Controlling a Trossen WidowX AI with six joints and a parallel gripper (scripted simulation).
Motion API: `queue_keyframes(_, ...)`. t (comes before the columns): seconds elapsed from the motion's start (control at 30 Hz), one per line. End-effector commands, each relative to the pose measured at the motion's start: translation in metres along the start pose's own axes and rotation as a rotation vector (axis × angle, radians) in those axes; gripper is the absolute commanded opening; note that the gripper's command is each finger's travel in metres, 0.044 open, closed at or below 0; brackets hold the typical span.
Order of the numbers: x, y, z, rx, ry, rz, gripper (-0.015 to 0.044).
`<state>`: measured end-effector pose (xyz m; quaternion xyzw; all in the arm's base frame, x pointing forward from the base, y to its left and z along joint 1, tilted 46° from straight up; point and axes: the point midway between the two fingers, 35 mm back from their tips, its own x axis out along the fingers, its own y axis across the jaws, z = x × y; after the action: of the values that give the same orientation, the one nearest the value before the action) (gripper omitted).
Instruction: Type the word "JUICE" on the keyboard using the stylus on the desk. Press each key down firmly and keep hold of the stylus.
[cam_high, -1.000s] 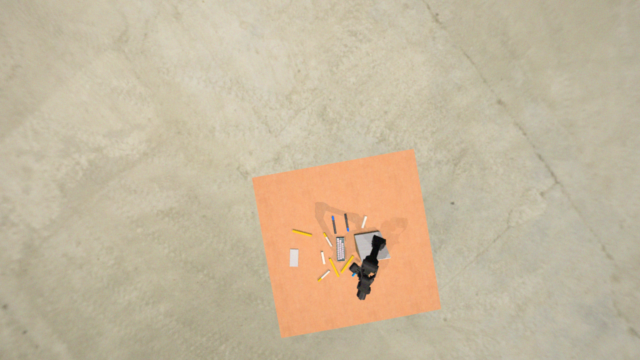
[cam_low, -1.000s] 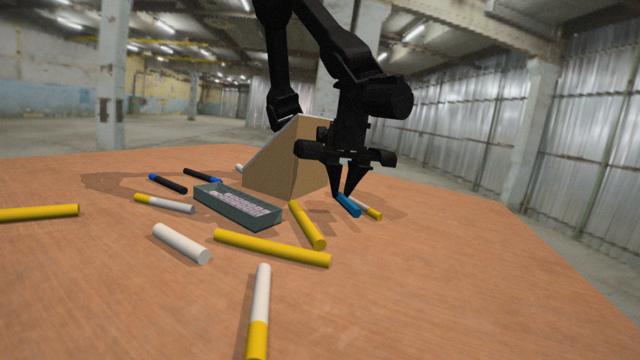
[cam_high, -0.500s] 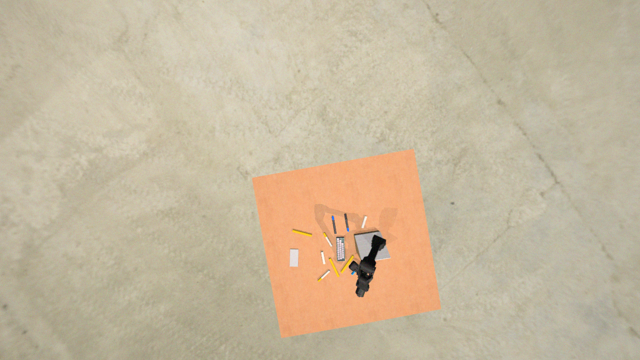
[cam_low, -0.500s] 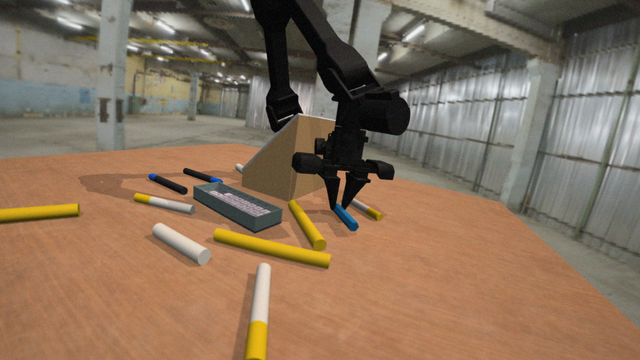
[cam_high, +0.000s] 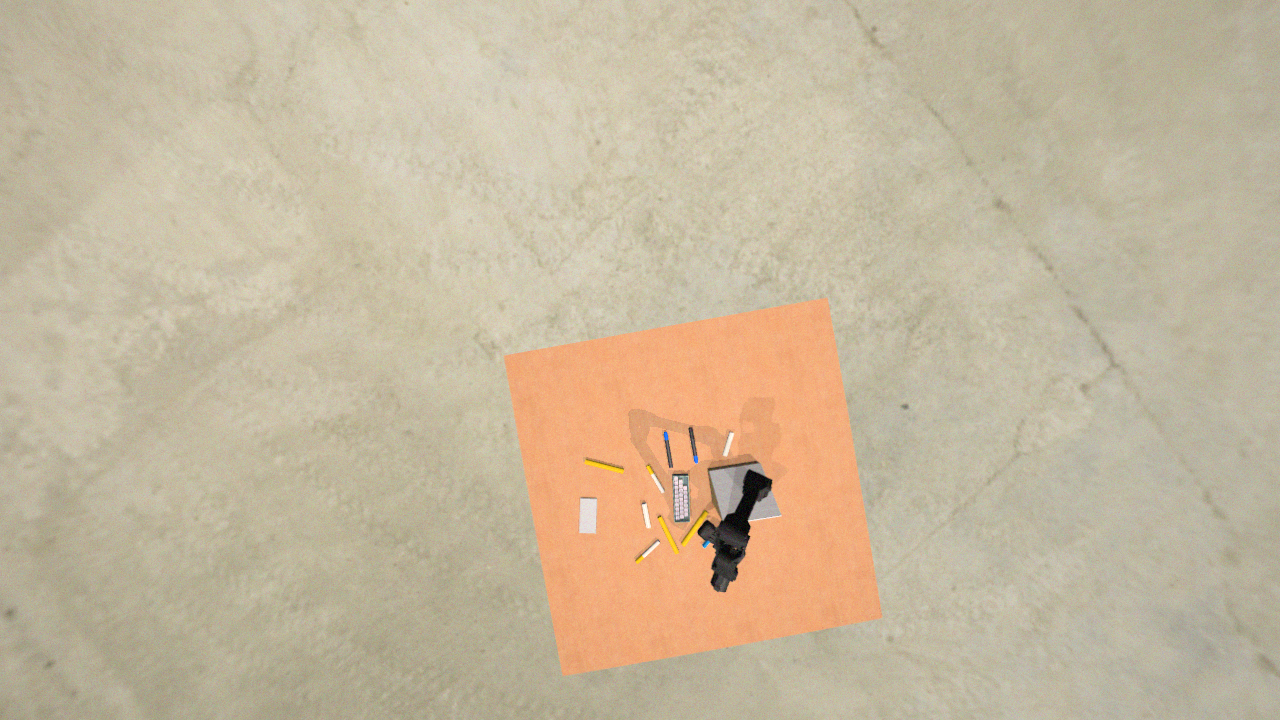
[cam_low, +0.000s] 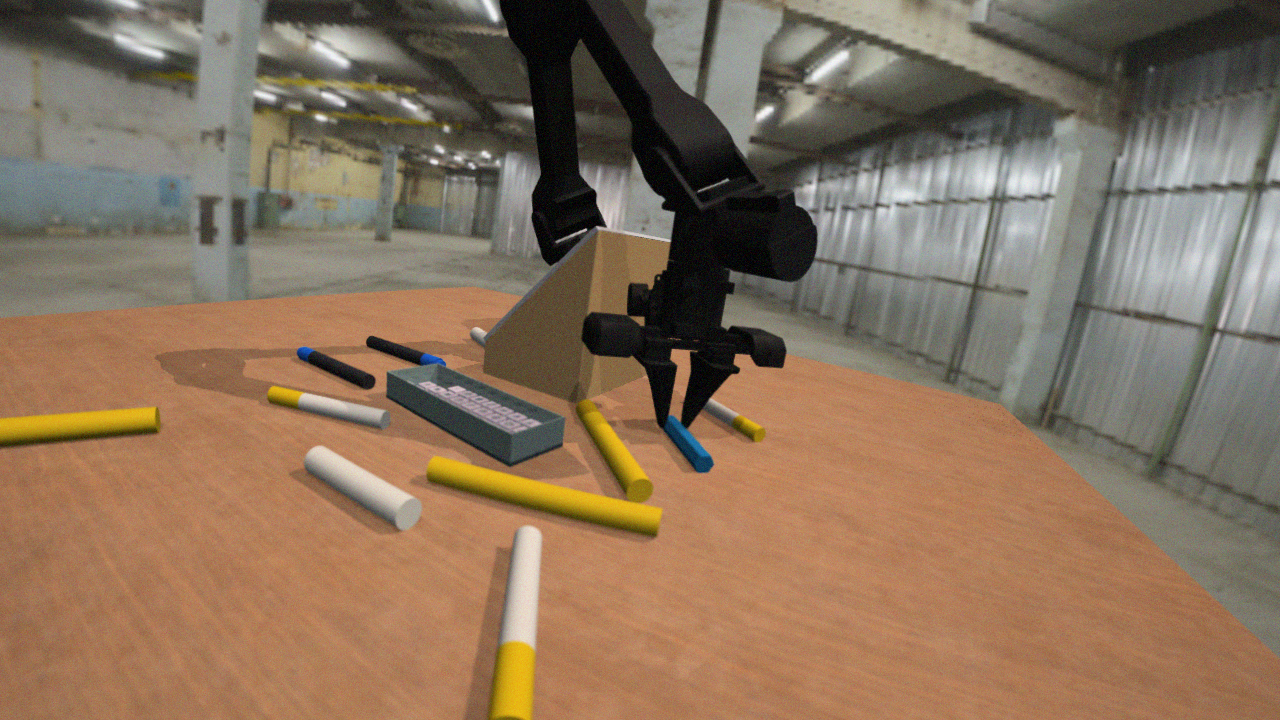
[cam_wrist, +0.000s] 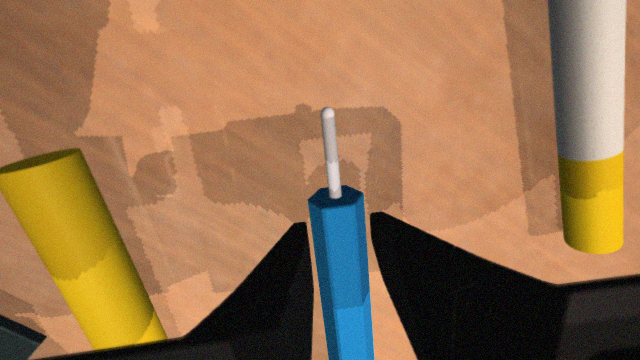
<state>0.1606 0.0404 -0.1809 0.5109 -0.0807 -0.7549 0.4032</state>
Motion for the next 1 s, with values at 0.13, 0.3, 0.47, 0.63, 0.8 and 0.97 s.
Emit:
queue_keyframes(0.13,0.0,0.0,0.0,0.0,0.001,0.0,0.015)
queue_keyframes(0.3,-0.035,0.0,-0.002,-0.004,0.002,0.001,0.015)
queue_keyframes(0.47,-0.059,0.0,0.0,-0.006,0.002,0.003,0.015)
queue_keyframes(0.63,-0.059,0.0,0.0,-0.006,0.002,0.003,0.015)
queue_keyframes(0.8,-0.056,0.0,-0.004,-0.011,-0.054,0.007,0.015)
queue_keyframes(0.97,-0.055,-0.002,-0.018,-0.005,-0.238,0.004,0.015)
